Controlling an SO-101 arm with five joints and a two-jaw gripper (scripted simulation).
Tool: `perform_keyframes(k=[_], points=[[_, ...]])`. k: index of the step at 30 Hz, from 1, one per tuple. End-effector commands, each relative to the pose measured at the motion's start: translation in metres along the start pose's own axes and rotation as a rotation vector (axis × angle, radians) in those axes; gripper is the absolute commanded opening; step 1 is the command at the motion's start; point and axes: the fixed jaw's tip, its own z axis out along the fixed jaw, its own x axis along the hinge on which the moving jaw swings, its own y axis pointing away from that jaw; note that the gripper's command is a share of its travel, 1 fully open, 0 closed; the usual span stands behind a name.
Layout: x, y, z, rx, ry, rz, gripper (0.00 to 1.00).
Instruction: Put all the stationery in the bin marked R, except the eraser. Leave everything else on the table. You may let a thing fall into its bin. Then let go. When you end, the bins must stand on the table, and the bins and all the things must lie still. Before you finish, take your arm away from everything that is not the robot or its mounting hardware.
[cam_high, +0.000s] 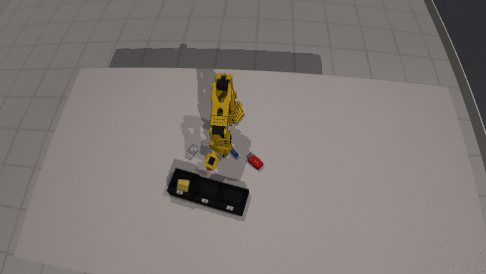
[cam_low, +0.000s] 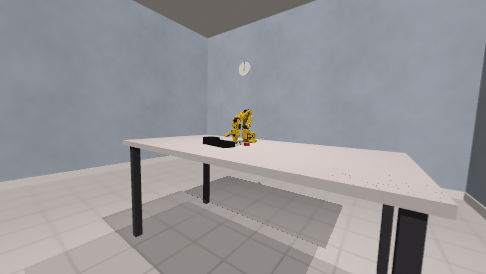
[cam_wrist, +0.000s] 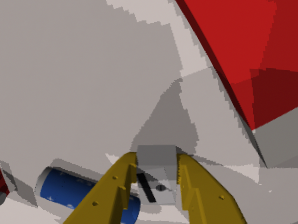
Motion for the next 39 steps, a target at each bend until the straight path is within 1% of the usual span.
perform_keyframes(k=[1,19,22,26,33,35,39], points=[[0.002,0.001,0.002,-0.002,0.006,-0.003,0.00],[0.002,0.001,0.002,-0.002,0.006,-0.003,0.00],[0.001,0.002,0.000,-0.002,0.006,-0.003,0.00],[0.000,0.002,-0.009,-0.002,0.006,-0.003,0.00],[-0.001,0.002,-0.038,-0.002,0.006,-0.003,0.00],[-0.001,0.002,-0.038,-0.002,0.006,-0.003,0.00],[0.000,0.002,-0.050,-0.002,0.006,-0.003,0.00]])
